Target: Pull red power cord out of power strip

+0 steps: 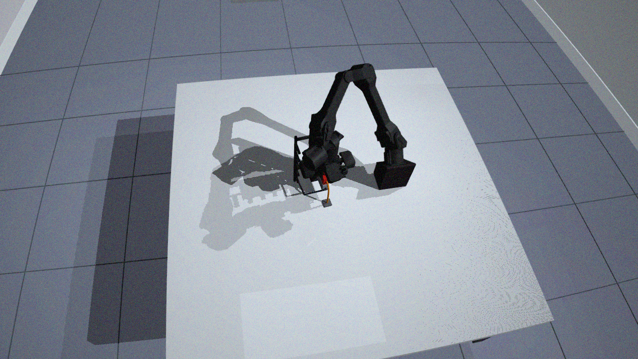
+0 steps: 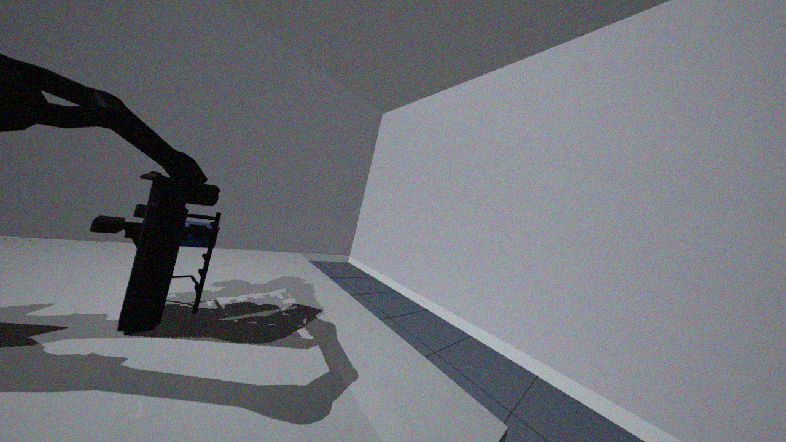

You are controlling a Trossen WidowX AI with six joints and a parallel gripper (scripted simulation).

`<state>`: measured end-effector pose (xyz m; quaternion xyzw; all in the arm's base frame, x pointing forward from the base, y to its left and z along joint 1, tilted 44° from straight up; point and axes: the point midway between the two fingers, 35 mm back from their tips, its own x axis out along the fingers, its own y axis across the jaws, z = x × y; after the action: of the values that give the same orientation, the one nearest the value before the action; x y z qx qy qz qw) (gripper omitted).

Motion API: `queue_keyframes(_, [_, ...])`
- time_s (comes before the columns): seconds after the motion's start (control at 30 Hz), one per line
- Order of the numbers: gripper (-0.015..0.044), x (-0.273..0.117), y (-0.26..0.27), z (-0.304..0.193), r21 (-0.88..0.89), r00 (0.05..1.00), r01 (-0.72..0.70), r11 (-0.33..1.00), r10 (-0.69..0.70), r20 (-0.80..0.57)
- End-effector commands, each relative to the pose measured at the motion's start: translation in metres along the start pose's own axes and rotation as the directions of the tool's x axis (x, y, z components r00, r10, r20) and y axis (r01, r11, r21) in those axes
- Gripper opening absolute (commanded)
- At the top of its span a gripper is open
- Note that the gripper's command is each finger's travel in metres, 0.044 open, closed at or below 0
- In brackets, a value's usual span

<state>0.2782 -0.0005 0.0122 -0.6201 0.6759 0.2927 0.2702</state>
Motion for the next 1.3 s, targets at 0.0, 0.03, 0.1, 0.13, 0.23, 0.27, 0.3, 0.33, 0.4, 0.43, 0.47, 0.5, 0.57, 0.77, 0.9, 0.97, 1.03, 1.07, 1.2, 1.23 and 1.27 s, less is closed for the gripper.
queue_keyframes(0.0, [0.0055, 0.000, 0.000, 0.000, 0.000, 1.000, 0.000, 1.000, 0.000, 0.000])
queue_keyframes(0.03, [0.0048, 0.000, 0.000, 0.000, 0.000, 1.000, 0.000, 1.000, 0.000, 0.000])
queue_keyframes(0.1, [0.0035, 0.000, 0.000, 0.000, 0.000, 1.000, 0.000, 1.000, 0.000, 0.000])
queue_keyframes(0.13, [0.0028, 0.000, 0.000, 0.000, 0.000, 1.000, 0.000, 1.000, 0.000, 0.000])
queue_keyframes(0.23, [0.0008, 0.000, 0.000, 0.000, 0.000, 1.000, 0.000, 1.000, 0.000, 0.000])
queue_keyframes(0.27, [0.0002, 0.000, 0.000, 0.000, 0.000, 1.000, 0.000, 1.000, 0.000, 0.000])
queue_keyframes(0.3, [0.0000, 0.000, 0.000, 0.000, 0.000, 1.000, 0.000, 1.000, 0.000, 0.000])
queue_keyframes(0.33, [0.0000, 0.000, 0.000, 0.001, 0.000, 1.000, 0.000, 1.000, 0.000, 0.000])
queue_keyframes(0.4, [0.0000, 0.000, 0.000, 0.003, 0.000, 1.000, 0.000, 1.000, 0.000, 0.001])
queue_keyframes(0.43, [0.0000, 0.000, -0.001, 0.004, 0.000, 1.000, 0.000, 1.000, 0.000, 0.001])
queue_keyframes(0.47, [0.0000, -0.001, -0.001, 0.005, 0.000, 1.000, 0.000, 1.000, 0.000, 0.001])
queue_keyframes(0.5, [0.0000, -0.001, -0.001, 0.007, 0.000, 1.000, 0.000, 1.000, 0.000, 0.001])
queue_keyframes(0.57, [0.0000, -0.001, -0.001, 0.010, -0.001, 1.000, 0.000, 1.000, 0.000, 0.002])
queue_keyframes(0.77, [0.0000, -0.001, -0.002, 0.020, -0.002, 1.000, 0.001, 1.000, -0.001, 0.003])
queue_keyframes(0.9, [0.0000, -0.002, -0.002, 0.027, -0.002, 1.000, 0.001, 1.000, -0.001, 0.003])
queue_keyframes(0.97, [0.0000, -0.002, -0.002, 0.030, -0.003, 1.000, 0.001, 1.000, -0.001, 0.004])
queue_keyframes(1.03, [0.0000, -0.003, -0.002, 0.033, -0.003, 1.000, 0.001, 1.000, -0.001, 0.004])
queue_keyframes(1.07, [0.0000, -0.003, -0.002, 0.035, -0.003, 1.000, 0.001, 1.000, -0.001, 0.004])
queue_keyframes(1.2, [0.0000, -0.004, -0.002, 0.042, -0.004, 1.000, 0.001, 1.000, -0.001, 0.004])
queue_keyframes(1.23, [0.0000, -0.004, -0.002, 0.043, -0.004, 1.000, 0.001, 1.000, -0.001, 0.004])
queue_keyframes(1.27, [0.0000, -0.005, -0.002, 0.045, -0.004, 1.000, 0.001, 1.000, -0.001, 0.004])
